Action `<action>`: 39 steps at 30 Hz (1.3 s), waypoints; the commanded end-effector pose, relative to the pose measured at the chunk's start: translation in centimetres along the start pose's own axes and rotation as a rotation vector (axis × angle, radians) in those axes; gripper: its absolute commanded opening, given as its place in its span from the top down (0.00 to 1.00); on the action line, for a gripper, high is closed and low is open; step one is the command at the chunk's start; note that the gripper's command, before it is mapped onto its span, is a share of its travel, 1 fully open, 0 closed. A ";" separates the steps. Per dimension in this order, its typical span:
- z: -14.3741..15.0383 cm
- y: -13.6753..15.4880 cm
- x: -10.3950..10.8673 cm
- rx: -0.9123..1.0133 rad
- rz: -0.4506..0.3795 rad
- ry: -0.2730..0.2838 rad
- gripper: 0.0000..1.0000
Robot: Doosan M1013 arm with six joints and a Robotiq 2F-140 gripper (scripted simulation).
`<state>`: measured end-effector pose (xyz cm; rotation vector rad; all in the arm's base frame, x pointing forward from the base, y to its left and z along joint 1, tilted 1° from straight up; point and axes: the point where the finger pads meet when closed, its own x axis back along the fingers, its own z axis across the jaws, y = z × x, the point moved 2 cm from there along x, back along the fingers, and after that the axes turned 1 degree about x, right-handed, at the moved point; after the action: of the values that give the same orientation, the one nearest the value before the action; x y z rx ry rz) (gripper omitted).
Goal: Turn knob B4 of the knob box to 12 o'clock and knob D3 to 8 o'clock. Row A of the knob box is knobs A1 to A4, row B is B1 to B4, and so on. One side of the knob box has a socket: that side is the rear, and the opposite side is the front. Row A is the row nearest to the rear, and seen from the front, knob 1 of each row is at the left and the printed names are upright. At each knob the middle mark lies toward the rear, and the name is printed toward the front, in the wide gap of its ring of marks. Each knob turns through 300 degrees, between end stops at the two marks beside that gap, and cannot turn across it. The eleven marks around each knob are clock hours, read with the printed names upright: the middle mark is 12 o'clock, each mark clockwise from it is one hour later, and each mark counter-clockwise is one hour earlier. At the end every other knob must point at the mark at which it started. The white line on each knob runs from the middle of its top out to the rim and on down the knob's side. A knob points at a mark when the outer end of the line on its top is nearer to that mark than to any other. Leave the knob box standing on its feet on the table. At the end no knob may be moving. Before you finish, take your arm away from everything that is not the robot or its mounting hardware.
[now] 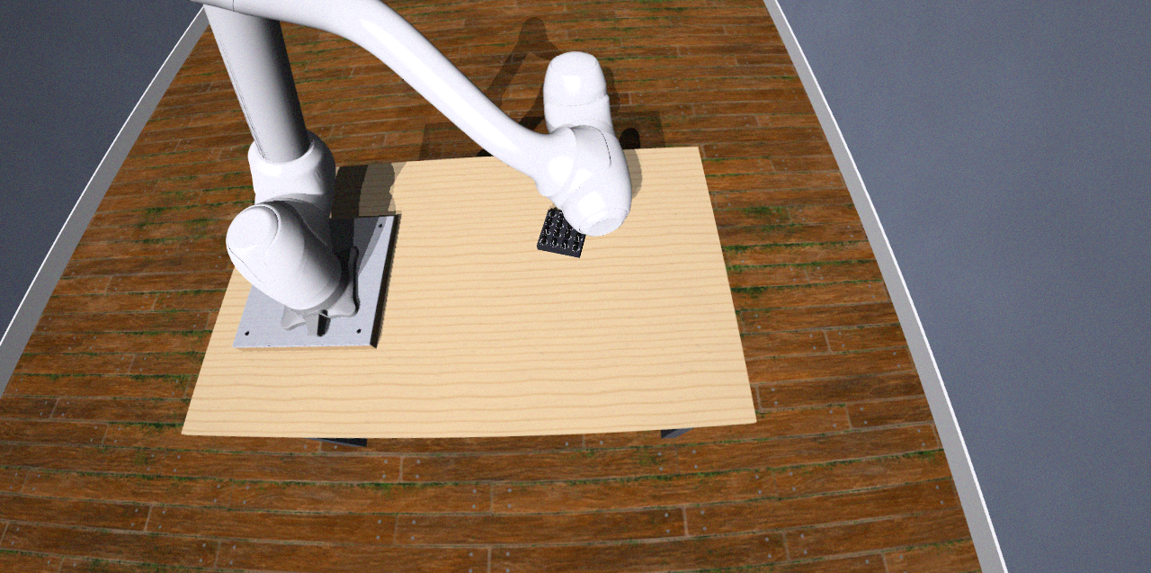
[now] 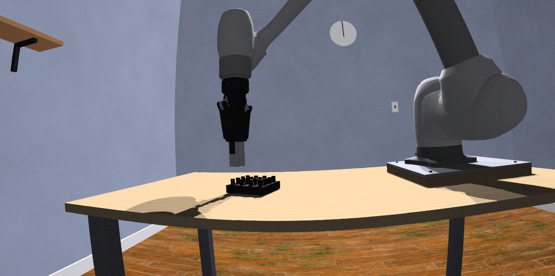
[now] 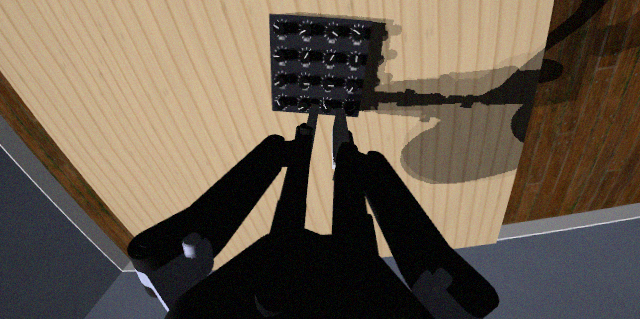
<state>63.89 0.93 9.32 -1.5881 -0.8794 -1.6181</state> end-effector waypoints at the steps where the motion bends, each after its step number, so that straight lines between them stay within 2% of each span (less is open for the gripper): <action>1: 0.0 0.0 0.1 -0.156 -0.002 -0.003 0.88; 10: 0.0 0.0 0.3 -0.474 -0.002 -0.002 0.88; 12: 0.0 0.0 0.3 -0.474 -0.002 -0.002 0.88; 14: 0.0 0.0 0.4 -0.600 -0.002 -0.002 0.88; 27: 0.0 0.0 0.7 -1.049 -0.003 -0.002 0.88; 29: 0.0 0.0 0.7 -1.049 -0.003 -0.002 0.88; 30: 0.0 0.0 0.7 -1.151 -0.003 -0.001 0.88; 39: 0.0 0.0 0.9 -1.450 -0.003 -0.001 0.88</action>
<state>63.89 0.88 10.16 -2.3407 0.4064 -2.3546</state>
